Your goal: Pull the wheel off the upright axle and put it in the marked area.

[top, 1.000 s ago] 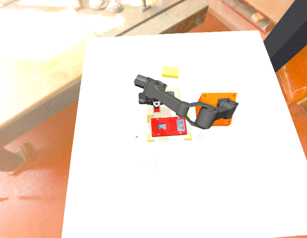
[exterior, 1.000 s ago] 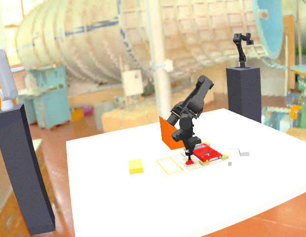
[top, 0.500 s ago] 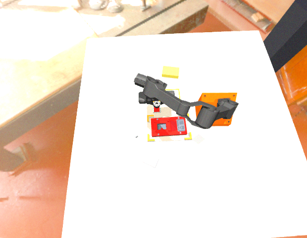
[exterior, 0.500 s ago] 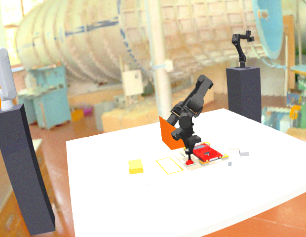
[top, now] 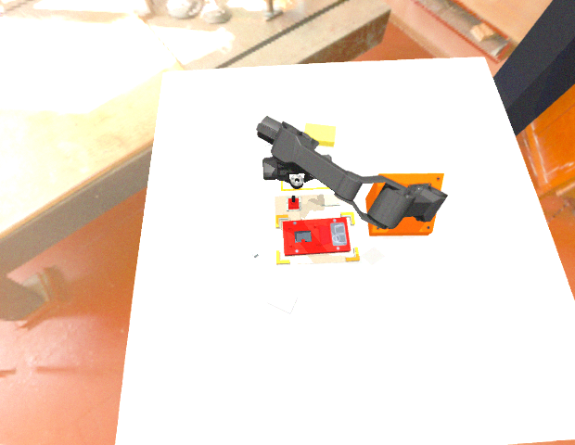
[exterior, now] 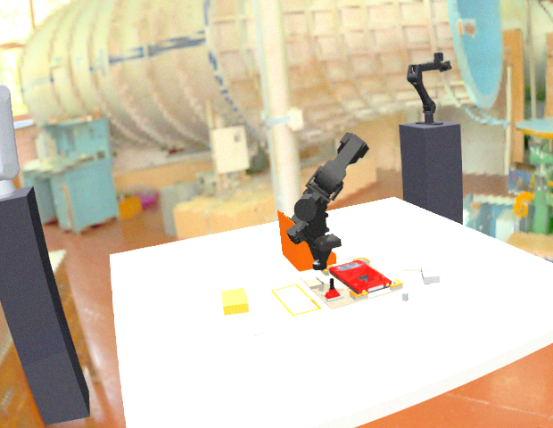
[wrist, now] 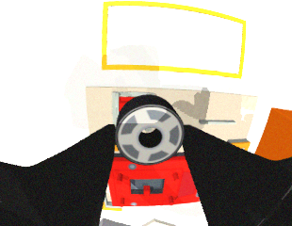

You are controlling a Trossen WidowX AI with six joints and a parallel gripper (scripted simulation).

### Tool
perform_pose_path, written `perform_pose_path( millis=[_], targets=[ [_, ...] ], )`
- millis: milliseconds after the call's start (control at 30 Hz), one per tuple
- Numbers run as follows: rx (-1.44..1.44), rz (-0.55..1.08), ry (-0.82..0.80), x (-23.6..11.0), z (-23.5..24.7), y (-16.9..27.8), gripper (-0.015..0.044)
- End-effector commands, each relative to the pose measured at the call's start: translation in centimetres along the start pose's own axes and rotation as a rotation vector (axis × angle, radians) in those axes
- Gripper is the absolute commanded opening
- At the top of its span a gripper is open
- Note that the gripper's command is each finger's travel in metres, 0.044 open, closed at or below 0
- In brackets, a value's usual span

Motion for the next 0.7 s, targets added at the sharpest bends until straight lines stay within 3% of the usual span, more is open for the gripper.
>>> perform_pose_path(
  millis=[0, 267, 667],
  targets=[
    [0.008, -0.002, 0.007, -0.1, -1.8, -2.0, 0.0],
    [0.002, -0.002, 0.007, -0.4, -5.5, -5.7, 0.0],
    [0.002, -0.001, 0.007, 1.7, -5.6, -5.8, 0.0]
  ],
)
Point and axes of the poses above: the point midway between the two fingers, 35 mm back from their tips, its own x axis out along the fingers, its own z axis across the jaws, y = z × x, the point moved 6 cm from there along -x, back along the fingers, and after that the axes turned 11 degrees about -x, right-handed, at the moved point
